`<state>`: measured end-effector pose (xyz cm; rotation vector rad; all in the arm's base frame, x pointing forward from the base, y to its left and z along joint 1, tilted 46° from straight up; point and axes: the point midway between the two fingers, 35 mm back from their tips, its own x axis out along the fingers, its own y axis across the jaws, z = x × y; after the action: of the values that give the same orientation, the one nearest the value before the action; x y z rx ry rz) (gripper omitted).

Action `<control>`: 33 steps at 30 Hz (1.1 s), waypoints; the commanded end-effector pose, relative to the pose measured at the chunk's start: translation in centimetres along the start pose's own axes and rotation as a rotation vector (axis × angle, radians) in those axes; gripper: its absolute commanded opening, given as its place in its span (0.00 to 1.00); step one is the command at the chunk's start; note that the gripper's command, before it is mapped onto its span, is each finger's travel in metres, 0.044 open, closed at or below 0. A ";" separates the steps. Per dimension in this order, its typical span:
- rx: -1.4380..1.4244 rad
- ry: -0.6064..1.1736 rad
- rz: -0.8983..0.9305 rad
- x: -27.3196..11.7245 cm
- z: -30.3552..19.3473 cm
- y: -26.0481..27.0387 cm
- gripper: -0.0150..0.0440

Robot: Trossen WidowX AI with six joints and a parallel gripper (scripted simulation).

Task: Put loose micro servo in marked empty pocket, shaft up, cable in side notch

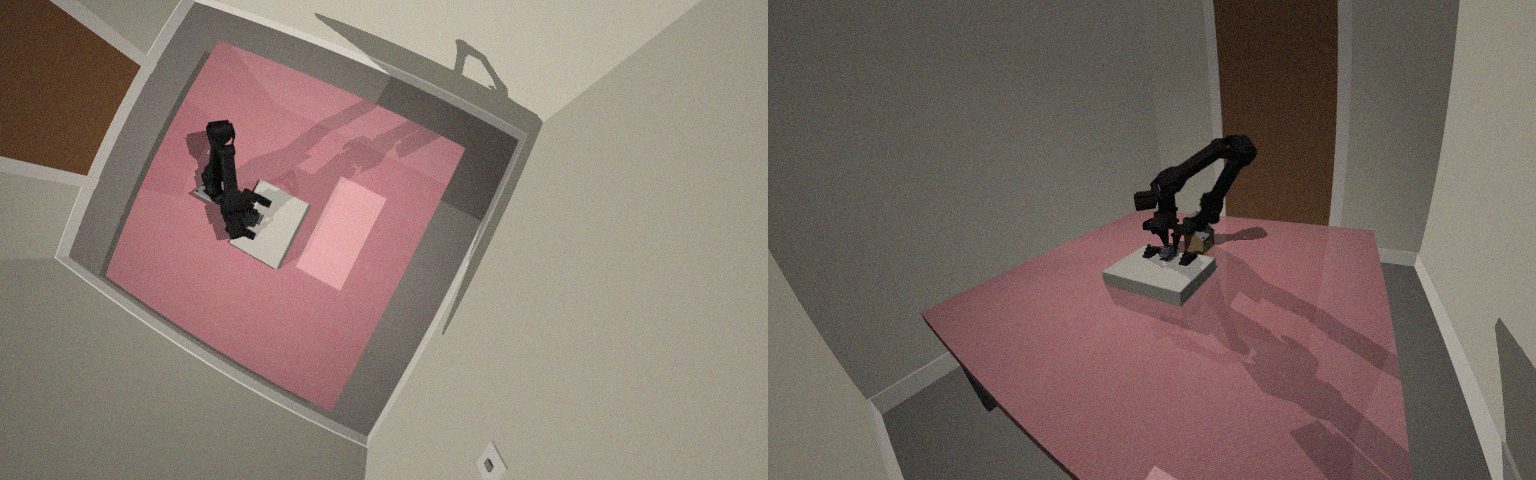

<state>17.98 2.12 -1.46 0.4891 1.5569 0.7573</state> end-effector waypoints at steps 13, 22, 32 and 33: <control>0.004 -0.008 0.005 1.6 0.1 0.0 0.25; 0.004 -0.008 0.005 1.6 -0.1 0.0 0.52; 0.005 -0.008 0.003 -1.9 -0.5 0.2 0.57; 0.005 -0.008 0.003 -1.9 -0.5 0.2 0.57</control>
<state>17.70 1.31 -0.49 0.5098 1.5516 0.7523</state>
